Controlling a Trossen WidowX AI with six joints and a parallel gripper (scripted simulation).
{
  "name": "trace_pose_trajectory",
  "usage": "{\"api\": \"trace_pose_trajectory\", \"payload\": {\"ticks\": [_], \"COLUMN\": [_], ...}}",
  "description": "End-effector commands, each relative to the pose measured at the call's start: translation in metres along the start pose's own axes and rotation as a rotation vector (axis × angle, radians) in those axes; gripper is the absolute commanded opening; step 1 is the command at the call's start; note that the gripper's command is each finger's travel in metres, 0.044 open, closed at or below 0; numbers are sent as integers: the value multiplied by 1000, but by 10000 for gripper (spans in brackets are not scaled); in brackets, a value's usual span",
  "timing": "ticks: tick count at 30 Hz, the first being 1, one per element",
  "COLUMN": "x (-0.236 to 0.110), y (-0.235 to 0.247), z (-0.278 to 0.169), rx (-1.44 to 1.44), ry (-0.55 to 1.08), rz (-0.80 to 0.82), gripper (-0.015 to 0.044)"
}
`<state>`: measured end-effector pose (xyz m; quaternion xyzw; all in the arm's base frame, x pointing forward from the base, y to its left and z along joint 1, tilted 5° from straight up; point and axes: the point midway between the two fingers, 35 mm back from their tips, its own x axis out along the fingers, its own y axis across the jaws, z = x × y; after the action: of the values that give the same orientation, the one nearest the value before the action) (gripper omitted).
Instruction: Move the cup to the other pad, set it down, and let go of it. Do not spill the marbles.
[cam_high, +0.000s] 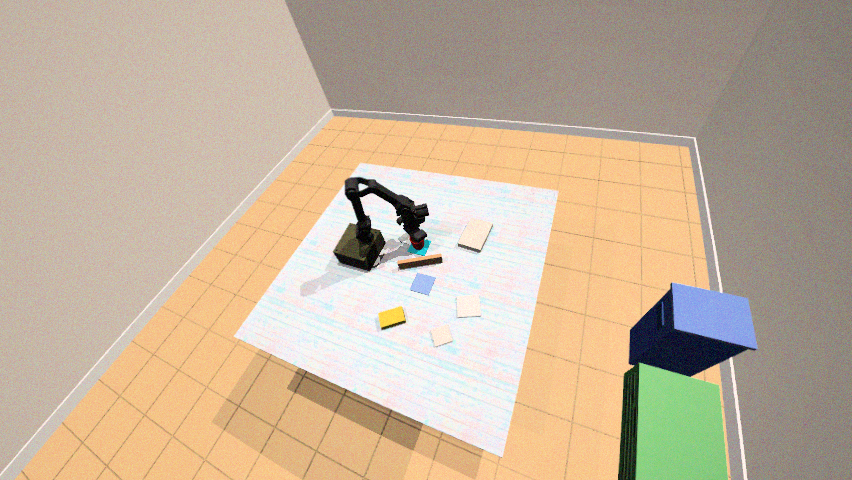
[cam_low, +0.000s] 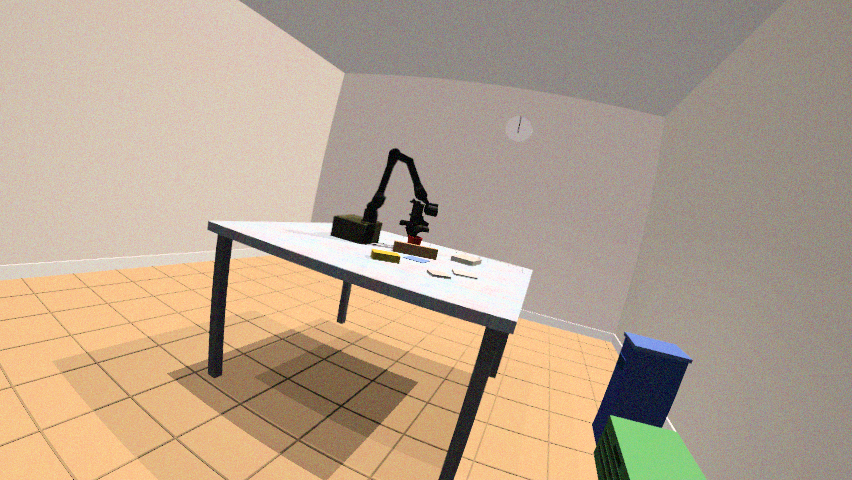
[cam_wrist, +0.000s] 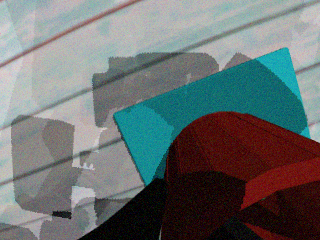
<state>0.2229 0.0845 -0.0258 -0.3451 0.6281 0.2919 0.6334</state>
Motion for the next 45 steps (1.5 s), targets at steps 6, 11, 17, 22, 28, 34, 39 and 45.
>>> {"api": "trace_pose_trajectory", "payload": {"ticks": [6, 11, 17, 22, 28, 34, 39, 45], "x": [0, -3, -11, -18, -26, -34, -41, -48], "y": [0, 0, -1, -1, 0, 0, 1, 2], "z": [0, 1, 1, 1, 1, 1, 0, -1], "rx": [0, 0, 0, 0, 0, 0, 0, -1], "ry": [-1, -1, 0, 0, 1, 2, 2, 3], "rz": [-1, -1, -1, -2, -2, -2, -3, -3], "gripper": [128, 128, 128, 128, 128, 128, 128, 128]}}
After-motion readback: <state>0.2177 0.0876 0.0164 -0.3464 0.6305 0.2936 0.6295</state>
